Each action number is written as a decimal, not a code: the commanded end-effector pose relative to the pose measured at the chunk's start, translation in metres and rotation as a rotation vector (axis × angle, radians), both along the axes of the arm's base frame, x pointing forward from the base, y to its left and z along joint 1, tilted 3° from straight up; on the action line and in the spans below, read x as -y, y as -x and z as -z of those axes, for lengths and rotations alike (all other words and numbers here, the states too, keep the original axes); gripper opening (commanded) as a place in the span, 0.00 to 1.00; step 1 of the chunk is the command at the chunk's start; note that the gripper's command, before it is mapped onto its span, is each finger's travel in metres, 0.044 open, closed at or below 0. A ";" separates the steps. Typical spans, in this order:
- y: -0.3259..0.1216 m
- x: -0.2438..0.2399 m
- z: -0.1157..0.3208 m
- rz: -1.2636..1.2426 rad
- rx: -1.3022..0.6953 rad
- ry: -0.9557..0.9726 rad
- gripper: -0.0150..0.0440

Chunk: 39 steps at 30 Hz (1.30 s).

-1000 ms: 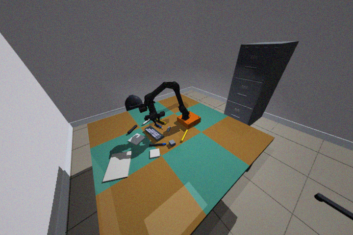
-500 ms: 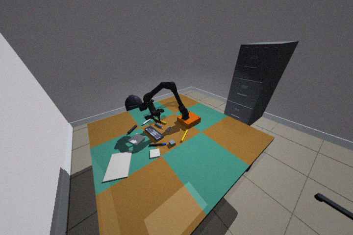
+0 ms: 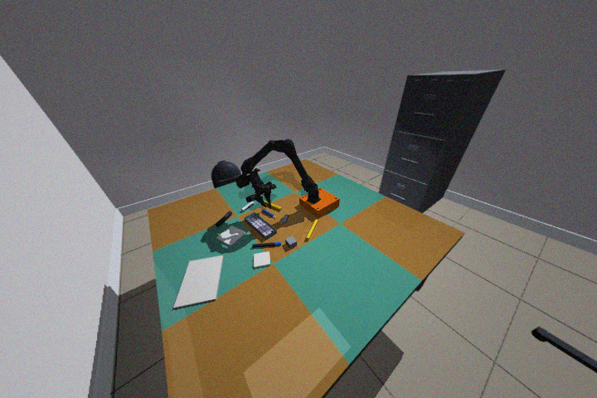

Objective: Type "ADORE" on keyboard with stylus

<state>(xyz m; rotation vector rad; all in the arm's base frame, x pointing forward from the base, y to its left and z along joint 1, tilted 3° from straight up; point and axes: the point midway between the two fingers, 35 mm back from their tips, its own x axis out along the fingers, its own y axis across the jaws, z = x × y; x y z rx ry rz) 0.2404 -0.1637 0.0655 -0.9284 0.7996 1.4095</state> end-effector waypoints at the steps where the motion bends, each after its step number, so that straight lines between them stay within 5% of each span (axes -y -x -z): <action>1: 0.000 0.000 0.003 -0.009 0.003 -0.014 0.51; 39: 0.000 0.000 0.022 -0.009 0.003 -0.014 0.51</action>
